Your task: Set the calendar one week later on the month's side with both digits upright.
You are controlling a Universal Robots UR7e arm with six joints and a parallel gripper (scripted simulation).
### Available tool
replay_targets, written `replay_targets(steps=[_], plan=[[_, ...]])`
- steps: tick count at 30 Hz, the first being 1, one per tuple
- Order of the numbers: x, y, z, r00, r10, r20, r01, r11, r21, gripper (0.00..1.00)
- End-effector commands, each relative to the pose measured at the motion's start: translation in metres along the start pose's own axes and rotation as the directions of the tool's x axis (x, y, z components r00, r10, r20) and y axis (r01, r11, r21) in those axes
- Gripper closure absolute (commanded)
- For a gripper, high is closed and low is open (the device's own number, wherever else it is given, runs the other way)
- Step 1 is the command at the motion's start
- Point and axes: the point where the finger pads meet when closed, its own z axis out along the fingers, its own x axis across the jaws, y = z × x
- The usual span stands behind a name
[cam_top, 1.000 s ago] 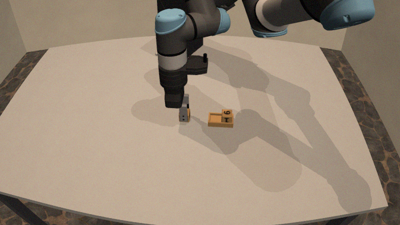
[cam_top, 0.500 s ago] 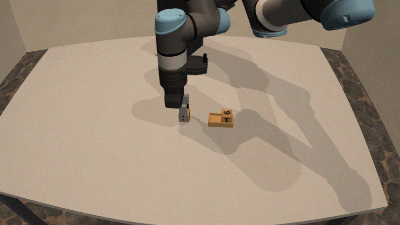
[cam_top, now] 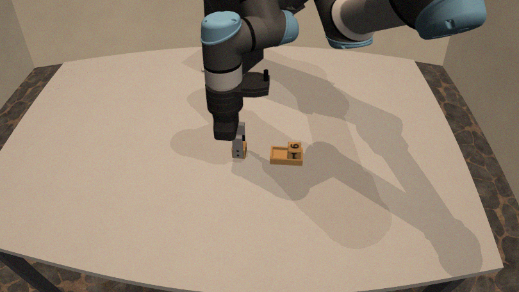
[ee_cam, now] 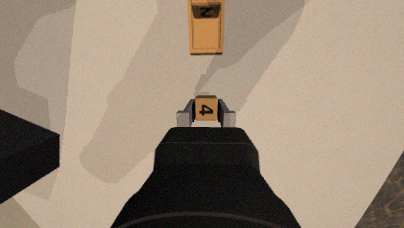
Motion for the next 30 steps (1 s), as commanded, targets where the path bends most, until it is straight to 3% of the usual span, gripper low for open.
replay_targets(steps=[1, 30], plan=[[0.0009, 0.0007, 0.0001, 1.0, -0.001, 0.0, 0.001, 1.0, 0.0, 0.43], [0.001, 0.0009, 0.004, 1.0, -0.001, -0.001, 0.001, 1.0, 0.0, 0.43]])
